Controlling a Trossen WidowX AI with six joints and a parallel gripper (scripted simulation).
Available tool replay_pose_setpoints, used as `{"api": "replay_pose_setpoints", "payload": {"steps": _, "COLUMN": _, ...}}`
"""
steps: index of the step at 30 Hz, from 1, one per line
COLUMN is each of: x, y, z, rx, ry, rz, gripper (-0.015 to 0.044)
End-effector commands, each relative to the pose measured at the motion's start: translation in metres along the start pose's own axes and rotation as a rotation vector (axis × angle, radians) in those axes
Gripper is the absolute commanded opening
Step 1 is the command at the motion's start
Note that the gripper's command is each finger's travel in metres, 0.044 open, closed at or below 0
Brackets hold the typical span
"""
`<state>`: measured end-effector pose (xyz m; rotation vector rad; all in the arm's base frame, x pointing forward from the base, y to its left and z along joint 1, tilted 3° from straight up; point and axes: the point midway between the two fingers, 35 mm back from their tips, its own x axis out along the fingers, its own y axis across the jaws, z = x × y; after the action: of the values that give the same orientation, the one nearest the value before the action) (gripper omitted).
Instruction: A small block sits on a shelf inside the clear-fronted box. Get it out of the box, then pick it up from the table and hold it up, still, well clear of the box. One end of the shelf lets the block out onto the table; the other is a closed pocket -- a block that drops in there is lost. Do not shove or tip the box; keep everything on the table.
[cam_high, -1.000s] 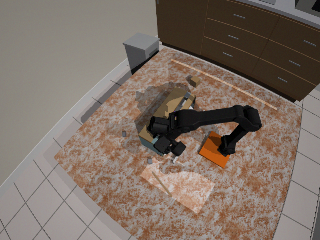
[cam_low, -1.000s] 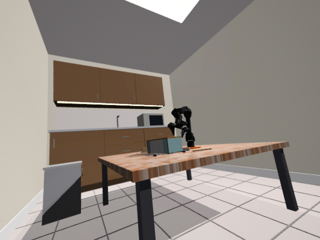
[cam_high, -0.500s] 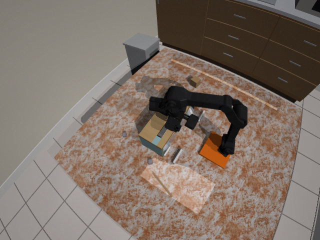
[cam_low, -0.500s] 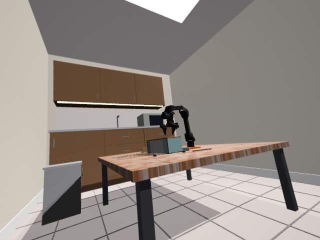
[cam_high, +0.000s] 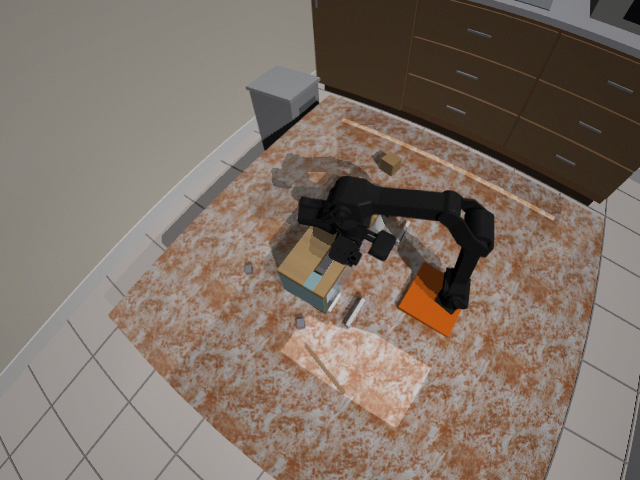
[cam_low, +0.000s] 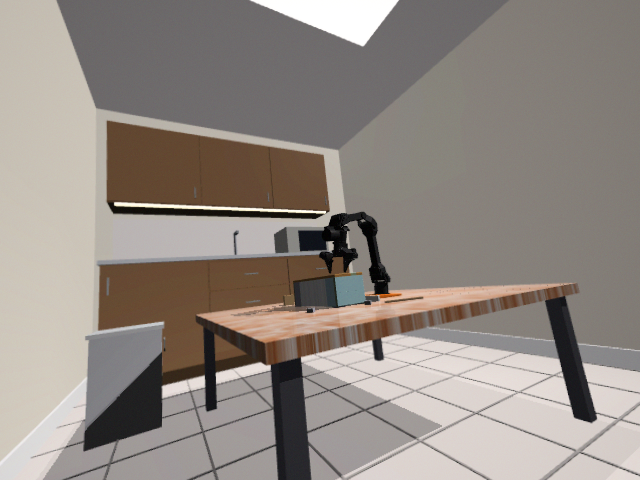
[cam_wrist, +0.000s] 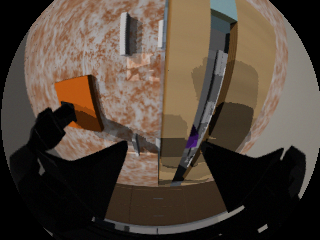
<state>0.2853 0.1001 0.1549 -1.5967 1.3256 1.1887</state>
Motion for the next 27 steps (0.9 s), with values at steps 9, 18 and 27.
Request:
{"api": "replay_pose_setpoints", "payload": {"steps": 9, "x": 0.020, "y": 0.001, "z": 0.005, "rx": -0.005, "ry": 0.005, "rz": 0.003, "gripper": 0.0400}}
{"api": "replay_pose_setpoints", "payload": {"steps": 18, "x": 0.034, "y": 0.002, "z": 0.009, "rx": -0.005, "ry": 0.005, "rz": 0.004, "gripper": 0.0400}}
{"api": "replay_pose_setpoints", "payload": {"steps": 27, "x": 0.049, "y": 0.003, "z": 0.013, "rx": -0.005, "ry": 0.005, "rz": 0.004, "gripper": 0.0400}}
